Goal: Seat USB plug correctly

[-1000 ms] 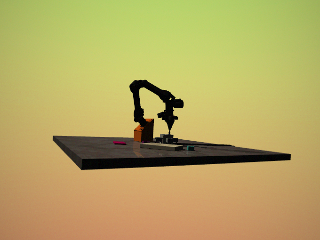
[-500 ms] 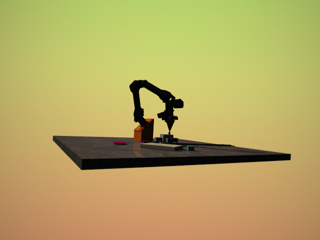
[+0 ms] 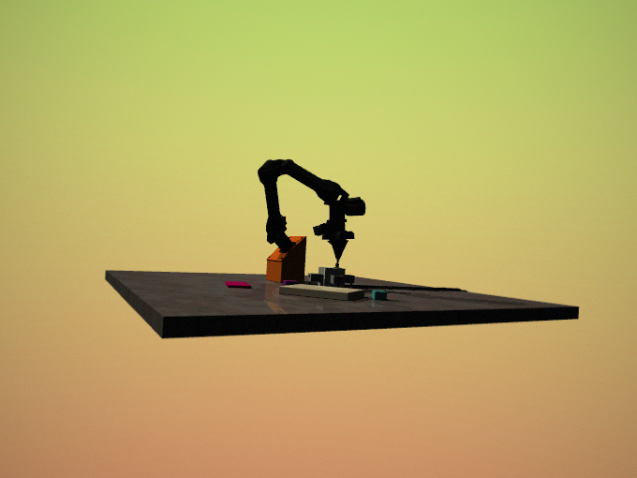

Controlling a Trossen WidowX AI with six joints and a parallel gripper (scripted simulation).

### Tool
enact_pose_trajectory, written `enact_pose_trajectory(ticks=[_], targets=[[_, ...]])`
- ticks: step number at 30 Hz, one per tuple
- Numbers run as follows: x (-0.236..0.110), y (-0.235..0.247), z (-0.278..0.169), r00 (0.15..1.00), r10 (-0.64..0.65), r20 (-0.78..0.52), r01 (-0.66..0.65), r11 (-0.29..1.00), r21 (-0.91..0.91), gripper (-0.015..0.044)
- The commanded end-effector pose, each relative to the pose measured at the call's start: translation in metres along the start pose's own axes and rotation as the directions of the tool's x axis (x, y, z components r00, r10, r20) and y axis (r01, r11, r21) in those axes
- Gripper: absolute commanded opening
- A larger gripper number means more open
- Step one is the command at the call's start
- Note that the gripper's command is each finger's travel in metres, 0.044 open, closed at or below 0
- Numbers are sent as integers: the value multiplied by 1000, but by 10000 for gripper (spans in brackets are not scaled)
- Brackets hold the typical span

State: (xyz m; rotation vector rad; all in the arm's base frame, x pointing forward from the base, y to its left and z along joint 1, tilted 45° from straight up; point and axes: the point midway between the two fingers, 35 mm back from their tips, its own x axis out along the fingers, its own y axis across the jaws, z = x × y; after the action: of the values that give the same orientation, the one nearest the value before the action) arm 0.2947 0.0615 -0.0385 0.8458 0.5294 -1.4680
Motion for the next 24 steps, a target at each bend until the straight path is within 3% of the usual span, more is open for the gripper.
enact_pose_trajectory(ticks=[1, 24], targets=[[3, -1, 2, 1000, -2, 7, 2, 1000, -4, 0], [5, -1, 2, 1000, -2, 7, 2, 1000, -4, 0]])
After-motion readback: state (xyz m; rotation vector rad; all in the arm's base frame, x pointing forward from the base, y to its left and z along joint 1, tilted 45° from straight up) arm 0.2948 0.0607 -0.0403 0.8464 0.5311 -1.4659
